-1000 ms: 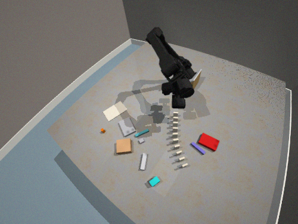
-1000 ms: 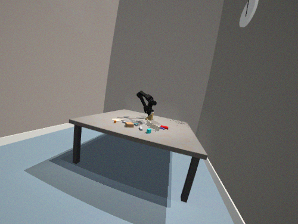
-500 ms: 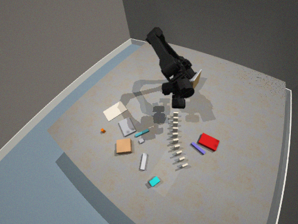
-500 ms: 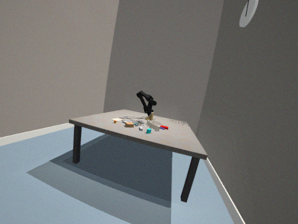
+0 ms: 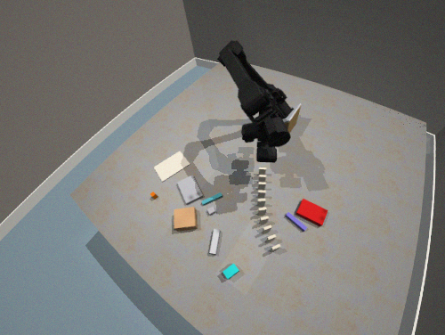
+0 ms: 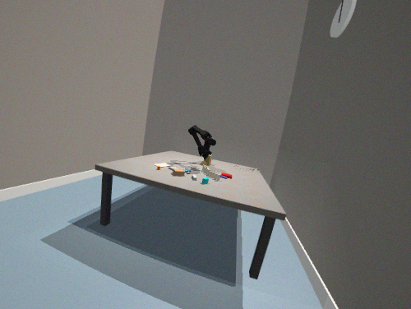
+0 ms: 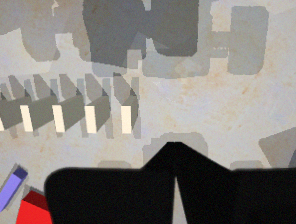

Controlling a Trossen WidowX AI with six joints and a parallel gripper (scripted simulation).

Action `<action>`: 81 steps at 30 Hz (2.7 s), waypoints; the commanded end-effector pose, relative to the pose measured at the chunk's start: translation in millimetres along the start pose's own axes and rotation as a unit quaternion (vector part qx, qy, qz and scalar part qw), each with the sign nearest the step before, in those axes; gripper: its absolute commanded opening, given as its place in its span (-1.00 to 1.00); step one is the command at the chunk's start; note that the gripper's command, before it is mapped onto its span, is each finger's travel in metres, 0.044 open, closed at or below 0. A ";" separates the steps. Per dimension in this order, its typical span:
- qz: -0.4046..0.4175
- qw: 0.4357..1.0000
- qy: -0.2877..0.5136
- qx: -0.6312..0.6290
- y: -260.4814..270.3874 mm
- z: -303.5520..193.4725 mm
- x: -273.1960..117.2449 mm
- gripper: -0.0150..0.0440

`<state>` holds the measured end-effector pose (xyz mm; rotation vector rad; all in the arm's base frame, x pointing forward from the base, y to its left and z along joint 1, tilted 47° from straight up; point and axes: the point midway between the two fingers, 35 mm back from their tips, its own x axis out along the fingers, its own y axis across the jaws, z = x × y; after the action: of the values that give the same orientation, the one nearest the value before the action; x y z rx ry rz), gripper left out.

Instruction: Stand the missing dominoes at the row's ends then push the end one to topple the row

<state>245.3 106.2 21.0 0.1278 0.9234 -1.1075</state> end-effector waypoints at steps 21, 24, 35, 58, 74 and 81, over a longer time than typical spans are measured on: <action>0.001 1.000 -0.004 0.004 0.3 5.6 80.6 -0.49; 0.001 1.000 -0.004 0.004 4.1 5.7 80.4 -0.49; 0.001 1.000 -0.004 0.005 22.2 6.2 79.6 -0.49; 0.002 1.000 -0.002 0.005 56.7 4.8 19.8 -0.49; 0.002 1.000 -0.002 0.005 56.7 4.8 19.8 -0.49; 0.002 1.000 -0.002 0.005 56.7 4.8 19.8 -0.49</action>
<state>297.1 116.4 -8.8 0.1298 0.9114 -1.1041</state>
